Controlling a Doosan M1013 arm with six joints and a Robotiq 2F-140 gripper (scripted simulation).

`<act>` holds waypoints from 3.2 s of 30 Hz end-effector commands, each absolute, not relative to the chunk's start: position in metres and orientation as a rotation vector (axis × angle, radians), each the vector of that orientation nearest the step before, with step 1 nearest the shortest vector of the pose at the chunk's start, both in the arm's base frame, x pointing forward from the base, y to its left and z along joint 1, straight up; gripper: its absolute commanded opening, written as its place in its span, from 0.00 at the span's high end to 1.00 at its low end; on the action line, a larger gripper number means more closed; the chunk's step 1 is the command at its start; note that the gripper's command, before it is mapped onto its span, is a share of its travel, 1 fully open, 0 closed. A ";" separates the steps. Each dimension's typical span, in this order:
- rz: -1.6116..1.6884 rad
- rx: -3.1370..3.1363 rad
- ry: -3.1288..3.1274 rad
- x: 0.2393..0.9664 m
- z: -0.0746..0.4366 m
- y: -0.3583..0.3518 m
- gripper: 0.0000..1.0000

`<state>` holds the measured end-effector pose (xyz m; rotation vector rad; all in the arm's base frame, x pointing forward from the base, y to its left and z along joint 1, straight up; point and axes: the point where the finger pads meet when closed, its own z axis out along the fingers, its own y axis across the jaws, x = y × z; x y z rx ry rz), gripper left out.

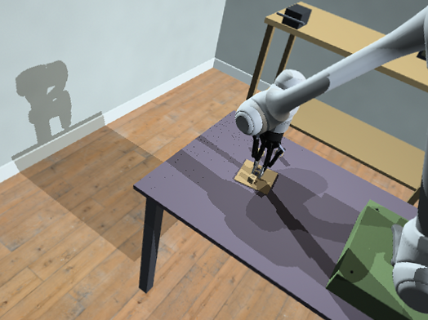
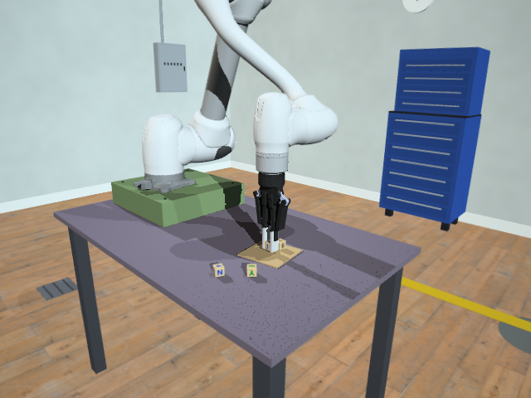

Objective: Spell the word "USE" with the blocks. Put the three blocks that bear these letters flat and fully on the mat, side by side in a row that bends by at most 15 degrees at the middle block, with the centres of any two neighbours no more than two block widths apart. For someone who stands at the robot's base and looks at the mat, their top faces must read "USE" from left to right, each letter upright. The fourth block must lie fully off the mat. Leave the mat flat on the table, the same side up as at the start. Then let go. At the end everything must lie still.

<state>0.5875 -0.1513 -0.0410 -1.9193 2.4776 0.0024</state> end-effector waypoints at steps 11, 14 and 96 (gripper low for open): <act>0.002 -1.919 2.477 0.588 -0.045 -0.151 0.87; 0.002 -1.919 2.477 0.588 -0.045 -0.151 0.87; 0.002 -1.919 2.477 0.588 -0.049 -0.151 0.75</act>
